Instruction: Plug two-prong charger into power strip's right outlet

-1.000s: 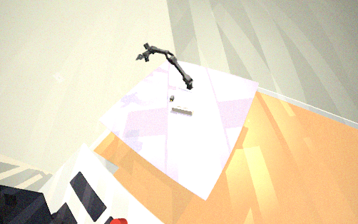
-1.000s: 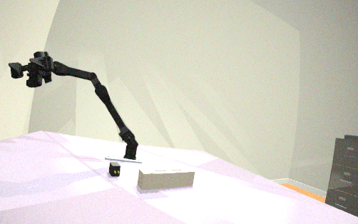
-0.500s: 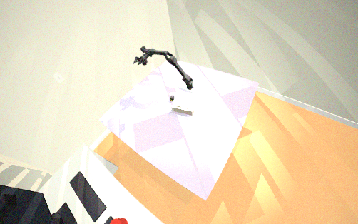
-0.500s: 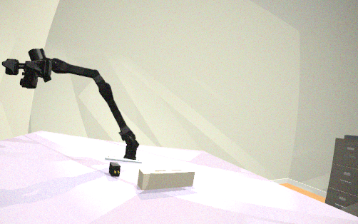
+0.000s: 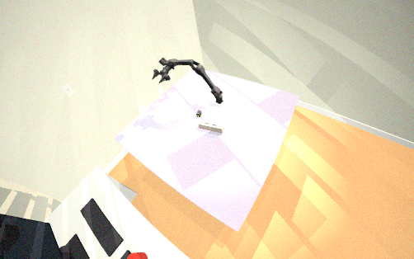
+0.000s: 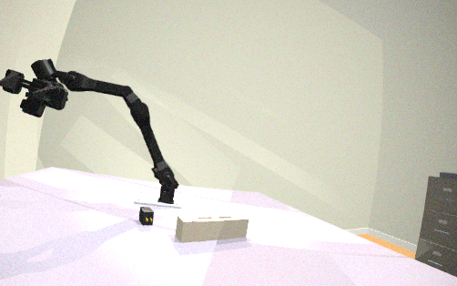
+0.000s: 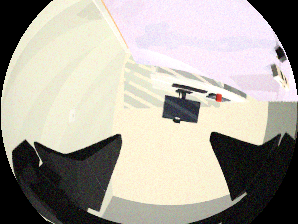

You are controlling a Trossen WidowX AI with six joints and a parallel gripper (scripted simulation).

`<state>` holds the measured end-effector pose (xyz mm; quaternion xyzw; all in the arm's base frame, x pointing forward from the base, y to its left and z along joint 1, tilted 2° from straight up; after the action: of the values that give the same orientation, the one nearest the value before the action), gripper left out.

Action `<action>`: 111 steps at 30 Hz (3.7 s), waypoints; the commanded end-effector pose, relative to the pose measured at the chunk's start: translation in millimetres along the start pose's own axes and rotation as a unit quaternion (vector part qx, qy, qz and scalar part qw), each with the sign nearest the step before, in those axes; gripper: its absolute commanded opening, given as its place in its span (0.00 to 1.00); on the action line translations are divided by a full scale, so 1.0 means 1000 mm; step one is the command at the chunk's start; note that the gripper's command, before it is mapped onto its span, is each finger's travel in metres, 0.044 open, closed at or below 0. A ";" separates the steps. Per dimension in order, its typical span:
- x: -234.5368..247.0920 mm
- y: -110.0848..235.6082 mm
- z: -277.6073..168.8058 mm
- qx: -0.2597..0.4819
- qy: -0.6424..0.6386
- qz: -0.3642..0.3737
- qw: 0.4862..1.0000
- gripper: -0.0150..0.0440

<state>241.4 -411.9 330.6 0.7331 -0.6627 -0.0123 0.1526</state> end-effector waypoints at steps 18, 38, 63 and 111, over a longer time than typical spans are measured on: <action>-0.066 -0.065 0.005 -0.086 0.209 -0.070 0.972 1.00; -0.139 -0.103 0.012 -0.138 0.420 -0.182 0.878 1.00; -0.235 -0.120 0.027 -0.131 0.651 -0.360 0.656 1.00; -0.391 -0.076 0.068 0.142 0.768 -0.623 -0.032 1.00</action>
<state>260.5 -45.8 179.9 0.4447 0.5566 0.5573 0.4264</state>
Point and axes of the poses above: the point midway between the two fingers, 35 mm back from their tips, its own y axis back along the fingers, its own x axis across the jaws, z = x × y, the point moved 8 cm from there along y, back along the fingers, and after that the axes turned 1 degree about -y, right-handed, at the moved point
